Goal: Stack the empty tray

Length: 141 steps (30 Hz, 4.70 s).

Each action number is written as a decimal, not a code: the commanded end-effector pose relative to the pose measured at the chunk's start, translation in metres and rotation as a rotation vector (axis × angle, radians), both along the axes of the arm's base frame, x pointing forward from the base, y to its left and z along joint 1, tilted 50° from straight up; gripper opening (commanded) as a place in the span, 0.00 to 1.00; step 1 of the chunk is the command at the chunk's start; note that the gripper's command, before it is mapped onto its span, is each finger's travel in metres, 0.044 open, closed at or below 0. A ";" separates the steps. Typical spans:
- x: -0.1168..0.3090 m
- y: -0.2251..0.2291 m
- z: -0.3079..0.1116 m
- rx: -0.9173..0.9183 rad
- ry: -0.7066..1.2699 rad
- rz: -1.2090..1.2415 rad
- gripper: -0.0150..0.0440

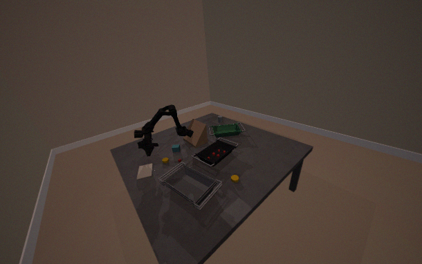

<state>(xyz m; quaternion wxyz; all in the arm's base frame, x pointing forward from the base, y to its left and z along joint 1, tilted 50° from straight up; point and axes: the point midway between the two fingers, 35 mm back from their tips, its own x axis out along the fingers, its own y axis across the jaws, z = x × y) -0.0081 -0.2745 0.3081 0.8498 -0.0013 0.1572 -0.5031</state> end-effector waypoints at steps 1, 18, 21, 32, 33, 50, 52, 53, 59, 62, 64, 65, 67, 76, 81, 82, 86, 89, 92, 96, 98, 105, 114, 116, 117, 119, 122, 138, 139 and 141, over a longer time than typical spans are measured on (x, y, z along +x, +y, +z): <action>0.032 -0.008 0.005 -0.013 0.029 0.086 0.39; 0.239 0.006 0.030 0.092 -0.074 0.529 0.39; 0.279 0.026 0.032 0.118 -0.091 0.608 0.39; 0.362 0.081 0.012 0.228 0.028 0.723 0.39; 0.366 0.084 0.008 0.239 0.061 0.718 0.39; 0.423 0.181 -0.082 0.452 0.451 0.714 0.39; 0.421 0.182 -0.093 0.447 0.531 0.673 0.39; 0.421 0.183 -0.099 0.442 0.571 0.653 0.39; 0.406 0.193 -0.139 0.267 1.056 0.443 0.39; 0.403 0.202 -0.143 0.066 1.320 0.350 0.39; 0.404 0.204 -0.143 0.010 1.377 0.332 0.39; 0.404 0.204 -0.143 0.010 1.377 0.332 0.39; 0.404 0.204 -0.143 0.010 1.377 0.332 0.39; 0.405 0.198 -0.148 0.010 1.377 0.333 0.39; 0.406 0.186 -0.159 0.010 1.377 0.333 0.39; 0.406 0.183 -0.161 0.010 1.377 0.333 0.39; 0.406 0.173 -0.170 0.009 1.376 0.333 0.39; 0.405 0.165 -0.176 0.009 1.377 0.332 0.39; 0.404 0.159 -0.181 0.008 1.377 0.331 0.39; 0.404 0.162 -0.181 0.008 1.377 0.331 0.39; 0.404 0.169 -0.179 0.009 1.377 0.332 0.39; 0.401 0.197 -0.178 0.009 1.377 0.332 0.39; 0.397 0.217 -0.198 0.010 1.377 0.333 0.39; 0.397 0.219 -0.203 0.010 1.377 0.333 0.39; 0.396 0.220 -0.208 0.010 1.377 0.333 0.39; 0.395 0.220 -0.215 0.010 1.377 0.333 0.39; 0.394 0.218 -0.228 0.010 1.377 0.333 0.39; 0.395 0.243 -0.201 0.012 1.378 0.336 0.39; 0.395 0.243 -0.201 0.012 1.378 0.336 0.39; 0.395 0.243 -0.201 0.012 1.378 0.336 0.39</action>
